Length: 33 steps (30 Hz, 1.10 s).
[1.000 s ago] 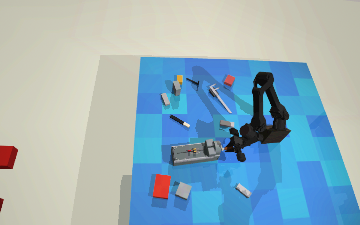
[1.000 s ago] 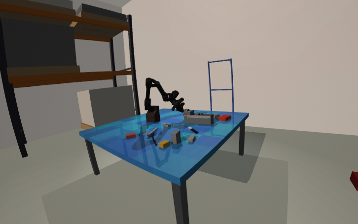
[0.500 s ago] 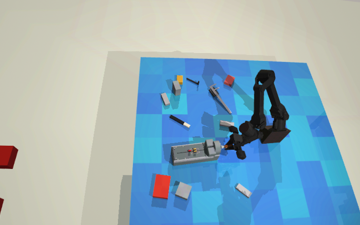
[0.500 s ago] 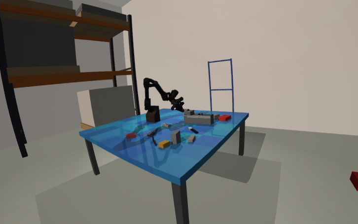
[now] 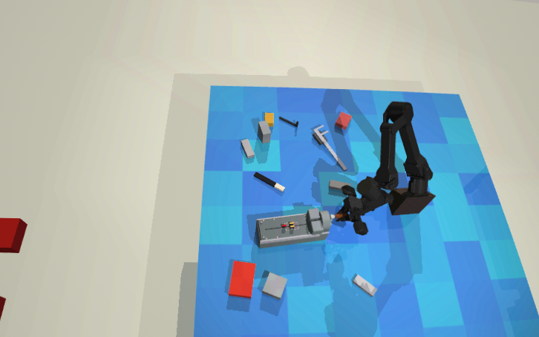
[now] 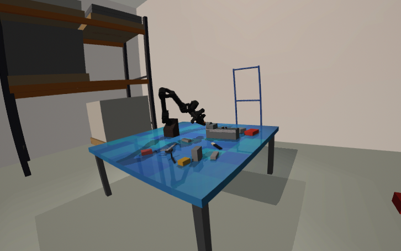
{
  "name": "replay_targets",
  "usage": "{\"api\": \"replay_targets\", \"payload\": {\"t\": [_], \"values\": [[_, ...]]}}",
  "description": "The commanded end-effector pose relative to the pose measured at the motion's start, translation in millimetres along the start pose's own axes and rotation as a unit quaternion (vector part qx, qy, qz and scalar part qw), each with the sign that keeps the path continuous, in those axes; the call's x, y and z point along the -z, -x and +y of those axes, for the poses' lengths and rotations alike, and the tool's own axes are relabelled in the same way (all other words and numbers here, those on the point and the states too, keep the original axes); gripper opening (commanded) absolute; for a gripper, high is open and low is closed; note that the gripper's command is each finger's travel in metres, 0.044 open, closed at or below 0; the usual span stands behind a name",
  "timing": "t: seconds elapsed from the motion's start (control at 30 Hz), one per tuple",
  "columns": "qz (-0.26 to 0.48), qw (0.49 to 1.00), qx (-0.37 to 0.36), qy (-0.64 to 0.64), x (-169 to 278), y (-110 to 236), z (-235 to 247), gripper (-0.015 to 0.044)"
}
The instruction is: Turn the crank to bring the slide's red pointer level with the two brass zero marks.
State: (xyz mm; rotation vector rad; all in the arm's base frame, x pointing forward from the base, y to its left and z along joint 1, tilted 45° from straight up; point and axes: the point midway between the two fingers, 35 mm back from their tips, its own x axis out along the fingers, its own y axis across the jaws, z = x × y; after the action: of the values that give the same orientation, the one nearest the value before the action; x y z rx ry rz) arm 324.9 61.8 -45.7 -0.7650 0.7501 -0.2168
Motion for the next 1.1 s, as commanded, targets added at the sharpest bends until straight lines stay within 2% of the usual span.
{"api": "replay_targets", "payload": {"t": [0.0,1.07], "values": [[-0.001,1.000,0.009,-0.004,-0.3,0.6,-9.4,0.0000],[-0.001,1.000,0.010,-0.003,5.1,-4.6,-22.5,0.0000]]}}
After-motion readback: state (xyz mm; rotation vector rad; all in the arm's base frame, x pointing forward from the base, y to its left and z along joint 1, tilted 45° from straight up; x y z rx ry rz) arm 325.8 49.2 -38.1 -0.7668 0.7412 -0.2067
